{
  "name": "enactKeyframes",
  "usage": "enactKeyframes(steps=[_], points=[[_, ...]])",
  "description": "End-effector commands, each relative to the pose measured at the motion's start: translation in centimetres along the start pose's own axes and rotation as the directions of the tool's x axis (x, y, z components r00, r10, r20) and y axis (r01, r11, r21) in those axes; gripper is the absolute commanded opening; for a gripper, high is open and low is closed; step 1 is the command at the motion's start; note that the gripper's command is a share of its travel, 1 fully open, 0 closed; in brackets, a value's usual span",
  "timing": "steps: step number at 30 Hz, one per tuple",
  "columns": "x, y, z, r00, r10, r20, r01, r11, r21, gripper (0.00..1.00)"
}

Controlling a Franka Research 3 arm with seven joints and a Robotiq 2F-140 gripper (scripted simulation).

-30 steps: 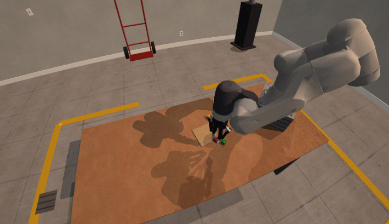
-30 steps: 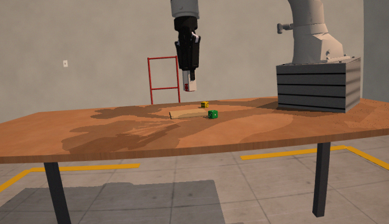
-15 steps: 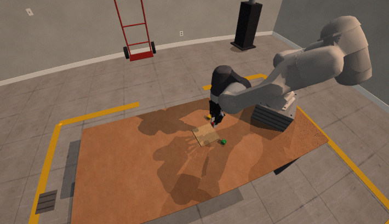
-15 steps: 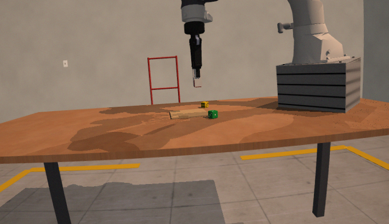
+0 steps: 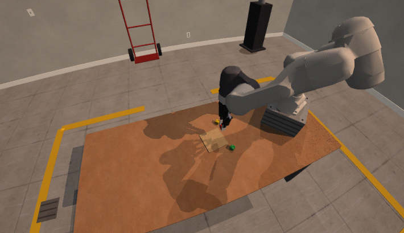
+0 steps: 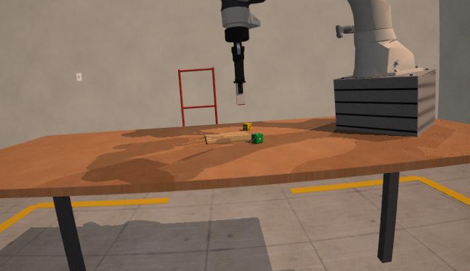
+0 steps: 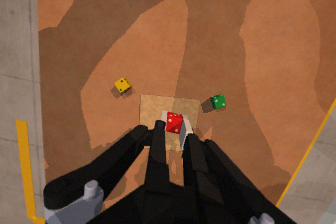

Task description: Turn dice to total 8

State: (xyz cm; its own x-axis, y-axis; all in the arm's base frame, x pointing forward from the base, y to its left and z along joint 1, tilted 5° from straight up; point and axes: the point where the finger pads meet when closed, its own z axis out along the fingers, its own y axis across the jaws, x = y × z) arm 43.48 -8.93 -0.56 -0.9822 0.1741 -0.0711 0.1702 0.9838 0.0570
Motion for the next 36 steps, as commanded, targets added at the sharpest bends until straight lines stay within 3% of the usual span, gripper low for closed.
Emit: enactKeyframes(steps=[1,9,24,36], points=[[0.0,0.0,0.1,1.0,0.028,0.0,-0.028,1.0,-0.001,0.13],[0.0,0.0,1.3,1.0,0.028,-0.001,-0.028,1.0,-0.001,0.13],[-0.1,0.0,8.0,1.0,0.028,-0.001,-0.028,1.0,-0.001,0.13],[-0.1,0.0,9.6,1.0,0.028,-0.001,-0.028,1.0,-0.001,0.13]])
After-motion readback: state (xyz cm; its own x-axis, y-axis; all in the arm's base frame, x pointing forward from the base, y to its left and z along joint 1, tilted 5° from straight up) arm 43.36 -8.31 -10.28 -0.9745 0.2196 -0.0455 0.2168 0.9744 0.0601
